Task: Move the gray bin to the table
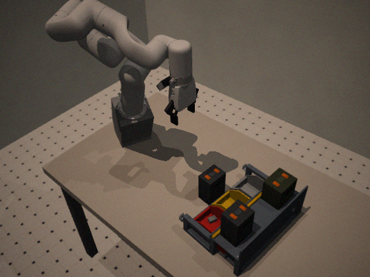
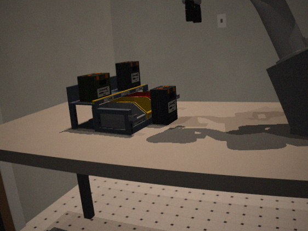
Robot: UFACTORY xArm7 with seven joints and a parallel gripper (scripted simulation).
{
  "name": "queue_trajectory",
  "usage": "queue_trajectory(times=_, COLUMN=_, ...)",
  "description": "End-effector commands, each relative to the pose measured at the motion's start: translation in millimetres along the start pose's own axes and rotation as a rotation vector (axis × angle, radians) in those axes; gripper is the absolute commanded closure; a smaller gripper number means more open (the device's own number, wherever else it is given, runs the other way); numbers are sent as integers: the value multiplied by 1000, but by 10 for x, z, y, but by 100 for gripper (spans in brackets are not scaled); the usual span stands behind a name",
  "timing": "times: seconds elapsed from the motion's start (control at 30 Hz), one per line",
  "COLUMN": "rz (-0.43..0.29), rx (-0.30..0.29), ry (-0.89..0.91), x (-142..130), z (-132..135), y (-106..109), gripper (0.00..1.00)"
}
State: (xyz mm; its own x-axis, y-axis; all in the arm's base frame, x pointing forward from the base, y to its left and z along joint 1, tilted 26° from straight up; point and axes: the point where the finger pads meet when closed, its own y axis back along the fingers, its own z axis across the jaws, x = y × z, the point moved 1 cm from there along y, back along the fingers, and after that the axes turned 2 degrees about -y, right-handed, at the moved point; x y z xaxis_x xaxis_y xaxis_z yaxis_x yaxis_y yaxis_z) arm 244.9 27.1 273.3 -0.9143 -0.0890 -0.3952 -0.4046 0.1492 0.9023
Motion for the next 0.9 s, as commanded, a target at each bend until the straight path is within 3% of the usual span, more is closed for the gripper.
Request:
queue_trajectory(times=0.0, rz=-3, rx=0, ry=0, x=-9, z=0, y=12, gripper=0)
queue_trajectory(times=0.57, rz=-3, rx=0, ry=0, x=-16, z=2, y=2, gripper=0)
queue_trajectory(times=0.73, rz=-3, rx=0, ry=260, x=-28, z=5, y=-14, gripper=0)
queue_trajectory(times=0.87, rz=-3, rx=0, ry=260, x=-28, z=5, y=-14, gripper=0)
